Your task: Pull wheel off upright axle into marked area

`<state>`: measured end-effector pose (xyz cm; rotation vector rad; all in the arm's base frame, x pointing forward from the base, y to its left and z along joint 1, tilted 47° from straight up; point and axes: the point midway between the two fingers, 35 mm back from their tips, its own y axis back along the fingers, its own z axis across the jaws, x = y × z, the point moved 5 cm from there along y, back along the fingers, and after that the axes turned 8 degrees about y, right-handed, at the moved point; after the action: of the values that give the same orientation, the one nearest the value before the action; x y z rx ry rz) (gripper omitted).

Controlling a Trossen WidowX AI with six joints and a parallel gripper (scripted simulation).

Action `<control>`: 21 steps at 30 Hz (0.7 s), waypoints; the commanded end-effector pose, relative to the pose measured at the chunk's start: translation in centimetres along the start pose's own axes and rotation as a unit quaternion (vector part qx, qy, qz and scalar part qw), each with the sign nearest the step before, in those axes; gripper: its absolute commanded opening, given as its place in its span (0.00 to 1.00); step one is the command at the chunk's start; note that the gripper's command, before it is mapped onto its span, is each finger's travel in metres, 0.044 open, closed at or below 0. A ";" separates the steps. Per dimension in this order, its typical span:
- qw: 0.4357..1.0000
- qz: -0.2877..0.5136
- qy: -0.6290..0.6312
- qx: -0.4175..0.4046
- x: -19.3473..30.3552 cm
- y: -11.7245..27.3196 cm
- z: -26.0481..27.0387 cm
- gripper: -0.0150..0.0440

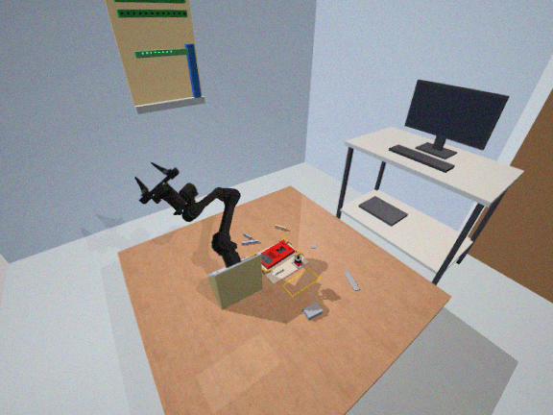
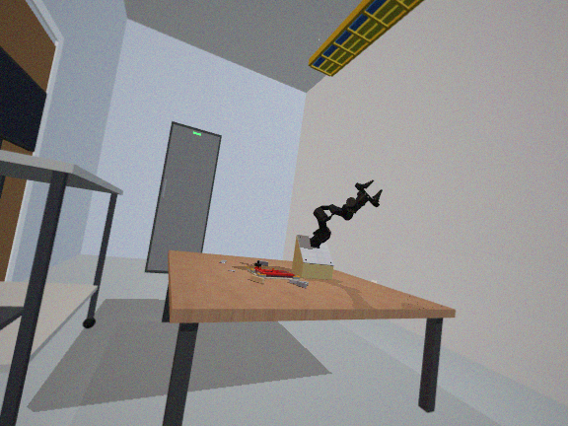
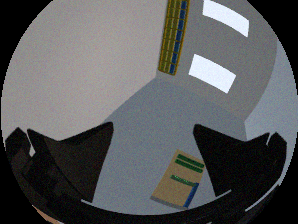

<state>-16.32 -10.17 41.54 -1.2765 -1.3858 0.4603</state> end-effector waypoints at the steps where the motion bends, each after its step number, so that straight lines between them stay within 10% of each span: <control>1: 1.000 -0.002 -0.003 0.000 -0.1 0.0 0.0 0.89; 4: 0.999 -0.030 -0.040 -0.001 -1.5 -0.4 -0.1 0.76; 21: 0.948 -0.185 -0.257 0.008 -9.9 -1.0 -3.5 0.76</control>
<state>-16.08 -19.19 39.33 -0.9217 -1.9482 0.5667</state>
